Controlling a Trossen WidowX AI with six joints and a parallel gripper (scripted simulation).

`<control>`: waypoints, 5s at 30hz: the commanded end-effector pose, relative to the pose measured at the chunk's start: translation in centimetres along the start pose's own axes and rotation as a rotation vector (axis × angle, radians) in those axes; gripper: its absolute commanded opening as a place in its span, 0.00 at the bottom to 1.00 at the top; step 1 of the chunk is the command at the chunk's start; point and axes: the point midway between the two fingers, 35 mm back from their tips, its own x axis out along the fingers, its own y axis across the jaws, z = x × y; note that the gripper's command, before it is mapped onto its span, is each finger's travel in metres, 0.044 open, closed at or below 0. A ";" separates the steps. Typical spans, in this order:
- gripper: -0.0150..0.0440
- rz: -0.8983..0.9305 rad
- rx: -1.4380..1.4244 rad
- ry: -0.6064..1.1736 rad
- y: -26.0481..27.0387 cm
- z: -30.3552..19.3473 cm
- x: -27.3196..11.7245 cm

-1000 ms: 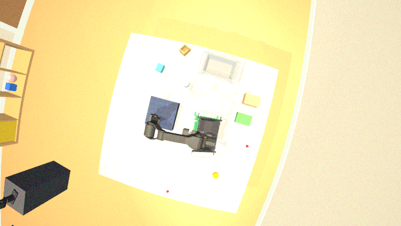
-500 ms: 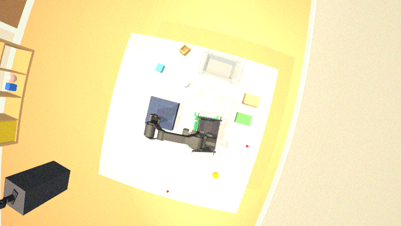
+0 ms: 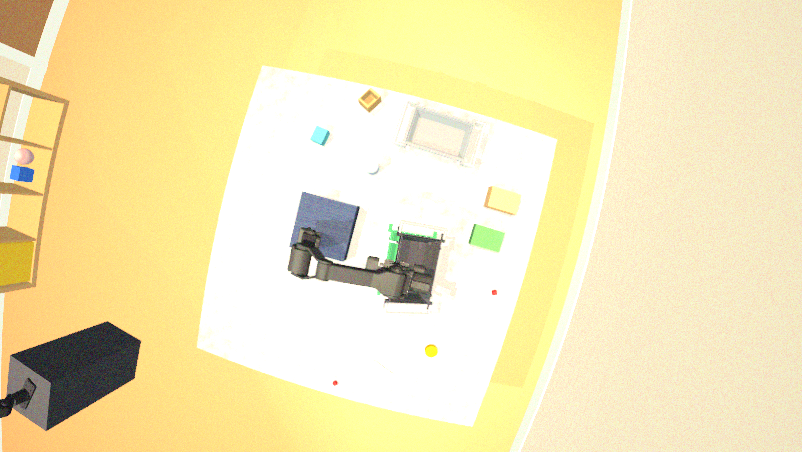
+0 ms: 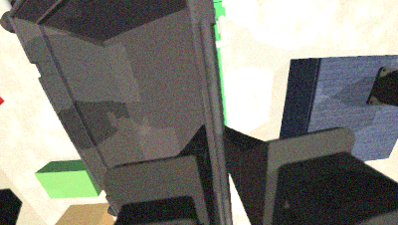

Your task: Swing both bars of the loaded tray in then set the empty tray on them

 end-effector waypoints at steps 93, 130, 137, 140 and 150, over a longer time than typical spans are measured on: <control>0.25 0.009 -0.005 -0.004 -1.0 0.0 4.7; 0.25 0.008 -0.005 -0.004 -1.5 0.0 5.3; 0.25 0.008 -0.005 -0.004 -1.5 0.0 5.3; 0.25 0.008 -0.005 -0.004 -1.5 0.0 5.3; 0.25 0.008 -0.005 -0.004 -1.5 0.0 5.3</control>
